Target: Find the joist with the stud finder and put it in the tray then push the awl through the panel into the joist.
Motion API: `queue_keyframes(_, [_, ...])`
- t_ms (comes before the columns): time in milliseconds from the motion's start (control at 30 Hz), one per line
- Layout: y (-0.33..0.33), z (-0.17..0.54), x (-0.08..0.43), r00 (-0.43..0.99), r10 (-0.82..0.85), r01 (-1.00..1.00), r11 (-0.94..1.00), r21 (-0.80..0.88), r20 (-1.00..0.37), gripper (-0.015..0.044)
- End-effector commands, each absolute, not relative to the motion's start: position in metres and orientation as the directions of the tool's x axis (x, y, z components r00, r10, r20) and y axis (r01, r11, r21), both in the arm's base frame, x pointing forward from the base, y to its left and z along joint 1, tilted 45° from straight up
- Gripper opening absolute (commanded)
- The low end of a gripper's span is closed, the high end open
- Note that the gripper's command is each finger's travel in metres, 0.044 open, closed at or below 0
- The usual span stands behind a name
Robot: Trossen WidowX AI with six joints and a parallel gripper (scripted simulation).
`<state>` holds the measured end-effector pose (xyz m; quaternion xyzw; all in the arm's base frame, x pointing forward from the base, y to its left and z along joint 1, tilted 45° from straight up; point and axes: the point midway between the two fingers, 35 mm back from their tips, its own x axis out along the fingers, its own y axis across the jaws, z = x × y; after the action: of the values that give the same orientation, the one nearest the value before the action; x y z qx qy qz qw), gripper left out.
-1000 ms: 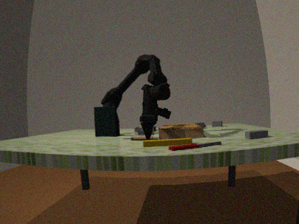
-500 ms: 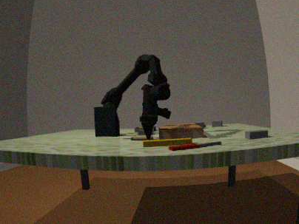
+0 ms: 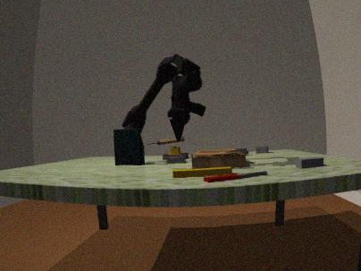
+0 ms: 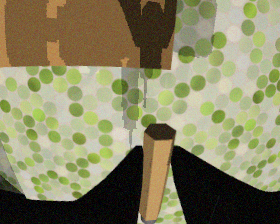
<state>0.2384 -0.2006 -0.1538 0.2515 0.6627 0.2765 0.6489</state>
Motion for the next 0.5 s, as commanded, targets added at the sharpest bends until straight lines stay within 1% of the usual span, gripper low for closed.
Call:
queue_keyframes(0, [-0.2205,-0.1316,0.2356,-0.028,0.683,-0.033,0.729,0.683,-0.730,0.0000])
queue_keyframes(200, [-0.2215,-0.1321,0.2345,-0.030,0.669,-0.019,0.742,0.670,-0.742,0.0000])
queue_keyframes(467, [-0.2295,-0.1346,0.2266,-0.037,0.562,0.089,0.825,0.558,-0.826,0.0000])
